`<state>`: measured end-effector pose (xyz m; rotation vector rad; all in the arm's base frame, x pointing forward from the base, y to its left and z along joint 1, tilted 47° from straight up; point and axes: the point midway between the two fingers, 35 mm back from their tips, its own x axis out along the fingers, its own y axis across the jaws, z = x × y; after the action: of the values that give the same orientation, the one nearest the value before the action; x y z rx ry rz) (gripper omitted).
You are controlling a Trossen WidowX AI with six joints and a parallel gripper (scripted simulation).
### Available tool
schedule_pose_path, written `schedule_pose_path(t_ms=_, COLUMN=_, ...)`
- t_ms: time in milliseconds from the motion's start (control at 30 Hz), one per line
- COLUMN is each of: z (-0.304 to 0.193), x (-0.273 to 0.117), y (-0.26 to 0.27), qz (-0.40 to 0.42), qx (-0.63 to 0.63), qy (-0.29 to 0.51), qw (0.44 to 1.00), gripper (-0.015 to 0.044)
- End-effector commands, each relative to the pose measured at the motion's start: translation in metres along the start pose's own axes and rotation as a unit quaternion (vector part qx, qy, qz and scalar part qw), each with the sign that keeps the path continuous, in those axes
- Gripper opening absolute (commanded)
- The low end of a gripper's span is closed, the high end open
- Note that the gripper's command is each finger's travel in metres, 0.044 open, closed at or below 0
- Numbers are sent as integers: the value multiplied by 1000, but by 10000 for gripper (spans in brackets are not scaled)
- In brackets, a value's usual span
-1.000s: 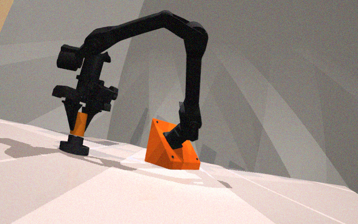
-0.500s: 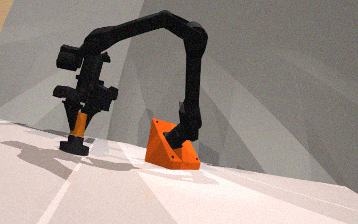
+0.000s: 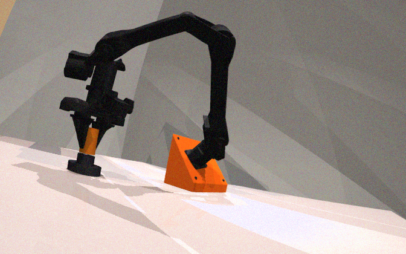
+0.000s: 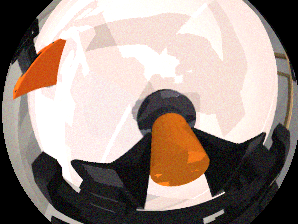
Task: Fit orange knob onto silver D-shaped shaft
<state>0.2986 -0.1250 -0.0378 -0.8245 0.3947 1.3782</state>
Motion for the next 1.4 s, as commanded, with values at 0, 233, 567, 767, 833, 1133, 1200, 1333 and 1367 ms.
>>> schedule_pose_path(t_ms=0, z=-1, x=0, y=-2, qz=-4, qx=13, qy=3, qw=1000, gripper=0)
schedule_pose_path(t_ms=233, z=-1, x=4, y=-1, qz=-4, qx=28, qy=3, qw=1000, gripper=0)
schedule_pose_path(t_ms=567, z=-2, x=1, y=0, qz=-4, qx=-3, qy=3, qw=1000, gripper=0)
schedule_pose_path(t_ms=767, z=-3, x=1, y=0, qz=-3, qx=-23, qy=3, qw=1000, gripper=0)
schedule_pose_path(t_ms=833, z=-2, x=2, y=0, qz=-3, qx=-31, qy=3, qw=1000, gripper=0)
schedule_pose_path(t_ms=1133, z=-2, x=3, y=0, qz=-4, qx=-9, qy=3, qw=1000, gripper=0)
schedule_pose_path(t_ms=1200, z=-2, x=4, y=0, qz=-4, qx=-3, qy=3, qw=1000, gripper=0)
schedule_pose_path(t_ms=1333, z=0, x=3, y=1, qz=-2, qx=-9, qy=-1, qw=1000, gripper=0)
schedule_pose_path(t_ms=1367, z=0, x=3, y=1, qz=-2, qx=-9, qy=-1, qw=1000, gripper=0)
